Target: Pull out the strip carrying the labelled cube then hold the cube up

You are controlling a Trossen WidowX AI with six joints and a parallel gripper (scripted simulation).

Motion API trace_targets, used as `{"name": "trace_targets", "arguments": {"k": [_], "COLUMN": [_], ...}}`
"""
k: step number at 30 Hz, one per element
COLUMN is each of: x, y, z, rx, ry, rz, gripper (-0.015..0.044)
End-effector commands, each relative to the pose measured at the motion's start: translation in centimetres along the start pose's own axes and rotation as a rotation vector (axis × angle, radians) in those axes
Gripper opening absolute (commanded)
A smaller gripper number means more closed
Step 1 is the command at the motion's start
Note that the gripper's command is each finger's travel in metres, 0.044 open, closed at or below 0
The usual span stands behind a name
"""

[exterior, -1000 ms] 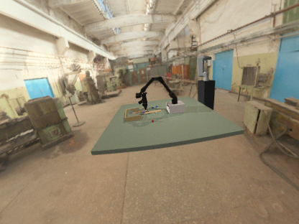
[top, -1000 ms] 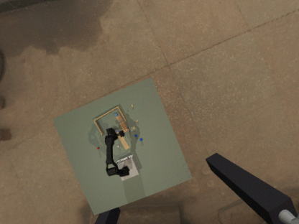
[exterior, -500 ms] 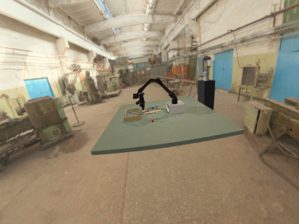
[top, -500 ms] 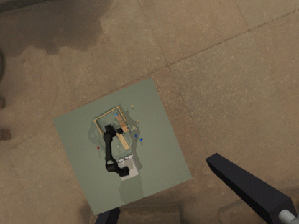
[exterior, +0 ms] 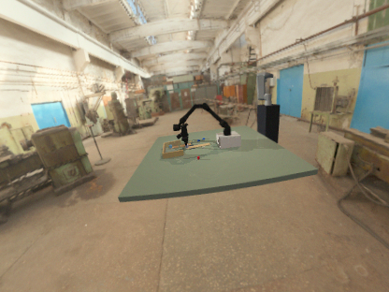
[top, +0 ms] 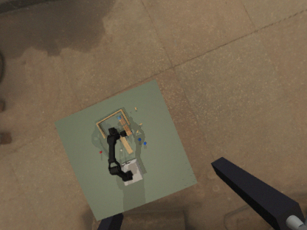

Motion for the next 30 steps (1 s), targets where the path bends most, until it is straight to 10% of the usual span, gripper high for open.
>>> {"name": "trace_targets", "arguments": {"k": [1, 16, 30], "x": [-0.1, -0.2, -0.3], "y": [0.8, 2.7, 2.3], "z": [0.0, 0.0, 0.0], "rx": [-0.003, -0.003, 0.0], "ry": [0.003, 0.003, 0.002], "rz": [0.006, 0.006, 0.004], "gripper": [0.025, 0.025, 0.0]}}
Point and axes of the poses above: the point midway between the two fingers, 35 mm back from their tips, its own y axis out along the fingers, its own z axis across the jaws, x = y × z, the point moved 5 cm from there along -y, back along the fingers, and after that the axes turned 2 degrees about y, right-handed, at the moved point
